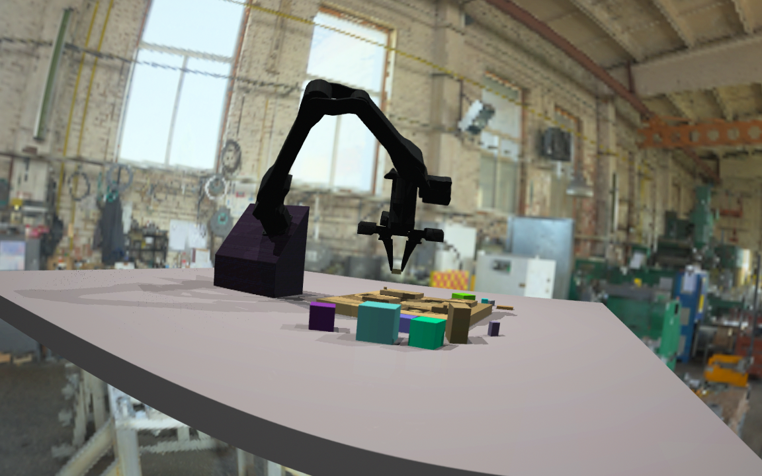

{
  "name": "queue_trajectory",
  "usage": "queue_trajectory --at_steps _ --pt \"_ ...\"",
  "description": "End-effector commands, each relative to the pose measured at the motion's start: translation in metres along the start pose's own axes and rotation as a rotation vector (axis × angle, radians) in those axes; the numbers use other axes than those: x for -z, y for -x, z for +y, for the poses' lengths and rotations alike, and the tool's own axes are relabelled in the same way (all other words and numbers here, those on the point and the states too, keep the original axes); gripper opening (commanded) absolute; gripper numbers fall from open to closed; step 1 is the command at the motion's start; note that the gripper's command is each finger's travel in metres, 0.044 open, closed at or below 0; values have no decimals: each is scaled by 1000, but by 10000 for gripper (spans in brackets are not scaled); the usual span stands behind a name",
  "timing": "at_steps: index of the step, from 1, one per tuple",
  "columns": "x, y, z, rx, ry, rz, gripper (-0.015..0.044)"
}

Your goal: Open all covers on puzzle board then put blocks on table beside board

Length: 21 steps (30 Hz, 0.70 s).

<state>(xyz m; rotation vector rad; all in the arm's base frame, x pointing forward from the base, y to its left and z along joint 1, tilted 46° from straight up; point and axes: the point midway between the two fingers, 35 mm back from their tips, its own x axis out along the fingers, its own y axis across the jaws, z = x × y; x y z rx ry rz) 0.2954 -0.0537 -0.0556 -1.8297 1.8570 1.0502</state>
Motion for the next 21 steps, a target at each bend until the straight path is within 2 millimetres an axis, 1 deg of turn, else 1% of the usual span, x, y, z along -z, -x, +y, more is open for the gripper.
queue_trajectory --at_steps 1,5,9,21 --pt "2 14 -2 11 -13 -5 80" --pt "2 24 -2 11 -13 -5 80" --pt "-1 26 -3 12 -13 -6 80" --pt "-43 32 -21 21 -10 -19 80"
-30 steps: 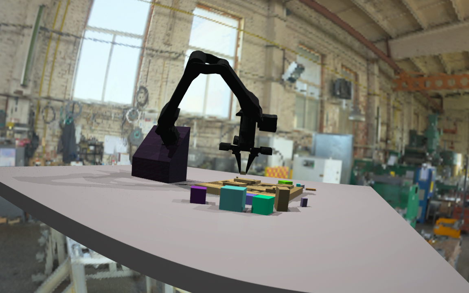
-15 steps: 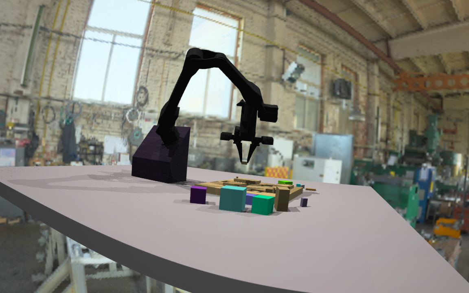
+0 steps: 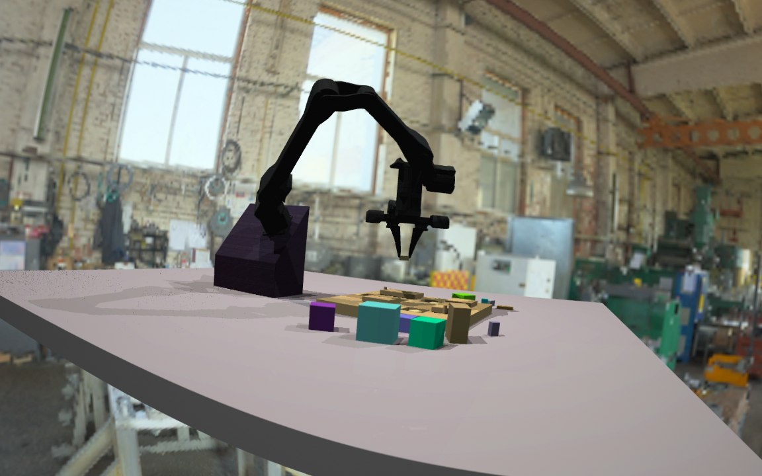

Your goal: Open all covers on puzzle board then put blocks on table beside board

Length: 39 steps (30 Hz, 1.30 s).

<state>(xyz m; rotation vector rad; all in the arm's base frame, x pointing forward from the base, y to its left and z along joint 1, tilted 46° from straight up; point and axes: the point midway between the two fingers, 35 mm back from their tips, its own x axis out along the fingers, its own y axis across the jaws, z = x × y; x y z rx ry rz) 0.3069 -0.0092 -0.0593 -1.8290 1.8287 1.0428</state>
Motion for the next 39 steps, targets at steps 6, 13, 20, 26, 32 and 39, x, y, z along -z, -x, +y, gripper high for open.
queue_trajectory --at_steps 6,13,20,26,32,39 --pt "-35 3 -12 3 0 -11 80" --pt "-63 5 -18 5 1 -15 80" --pt "-90 5 -21 5 0 -16 80" --pt "-114 5 -22 3 0 -16 80" --pt "-139 3 -21 1 -1 -13 80" --pt "-166 0 -18 -2 -4 -8 80"
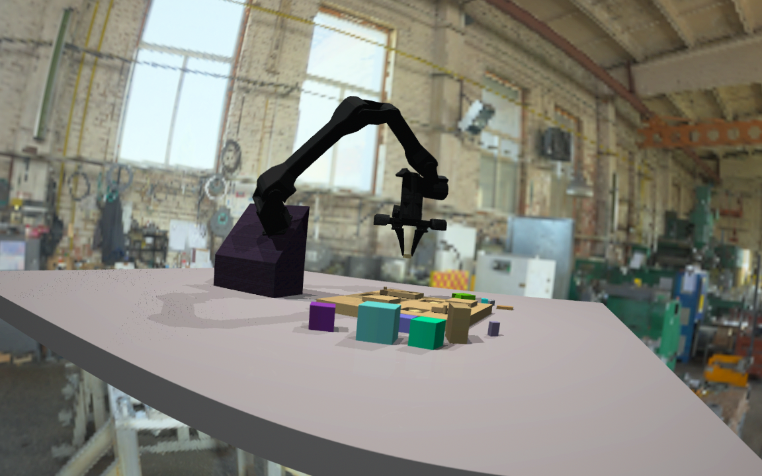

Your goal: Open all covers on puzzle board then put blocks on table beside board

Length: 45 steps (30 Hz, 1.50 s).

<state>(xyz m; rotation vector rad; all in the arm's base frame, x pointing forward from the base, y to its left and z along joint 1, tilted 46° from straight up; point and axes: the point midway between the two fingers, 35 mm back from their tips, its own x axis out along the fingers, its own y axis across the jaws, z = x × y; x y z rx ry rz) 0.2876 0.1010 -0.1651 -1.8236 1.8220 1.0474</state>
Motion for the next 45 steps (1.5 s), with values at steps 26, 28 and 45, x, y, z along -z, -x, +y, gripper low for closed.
queue_trajectory --at_steps 26,28,45 --pt "-27 -35 0 -4 -5 3 80" --pt "-27 -38 0 -4 -5 3 80" --pt "-27 -66 0 -4 -5 4 80"
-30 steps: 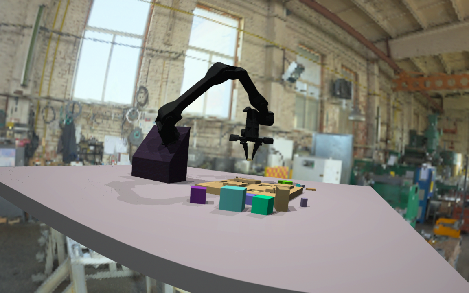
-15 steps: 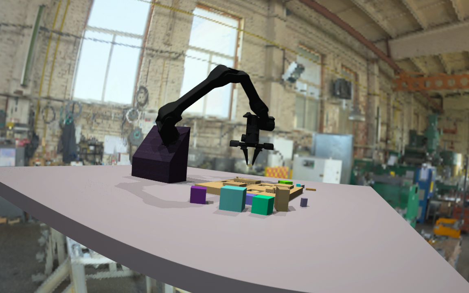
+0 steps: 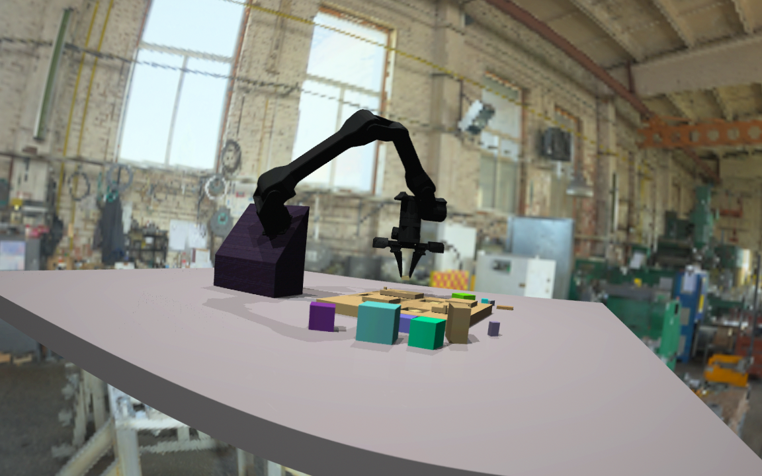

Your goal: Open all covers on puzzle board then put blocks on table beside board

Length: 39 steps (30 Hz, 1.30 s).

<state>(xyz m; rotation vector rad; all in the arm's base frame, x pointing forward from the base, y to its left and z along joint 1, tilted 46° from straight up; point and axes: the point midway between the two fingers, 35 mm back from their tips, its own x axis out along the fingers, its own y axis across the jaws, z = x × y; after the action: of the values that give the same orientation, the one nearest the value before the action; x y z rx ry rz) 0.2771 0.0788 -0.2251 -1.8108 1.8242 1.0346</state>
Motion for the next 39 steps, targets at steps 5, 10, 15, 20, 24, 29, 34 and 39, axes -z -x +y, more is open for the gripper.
queue_trajectory --at_steps 5,10,15,20,24,29,34,39 --pt "0 -16 3 -3 9 8 80" --pt "1 -24 3 -3 9 9 80" --pt "1 -32 4 -3 9 10 80" --pt "1 -40 5 -4 9 11 80" --pt "2 -46 6 -4 9 12 80" --pt "2 -53 7 -5 9 13 80" --pt "2 -50 5 -5 0 6 133" --pt "2 -50 5 -5 0 6 264"
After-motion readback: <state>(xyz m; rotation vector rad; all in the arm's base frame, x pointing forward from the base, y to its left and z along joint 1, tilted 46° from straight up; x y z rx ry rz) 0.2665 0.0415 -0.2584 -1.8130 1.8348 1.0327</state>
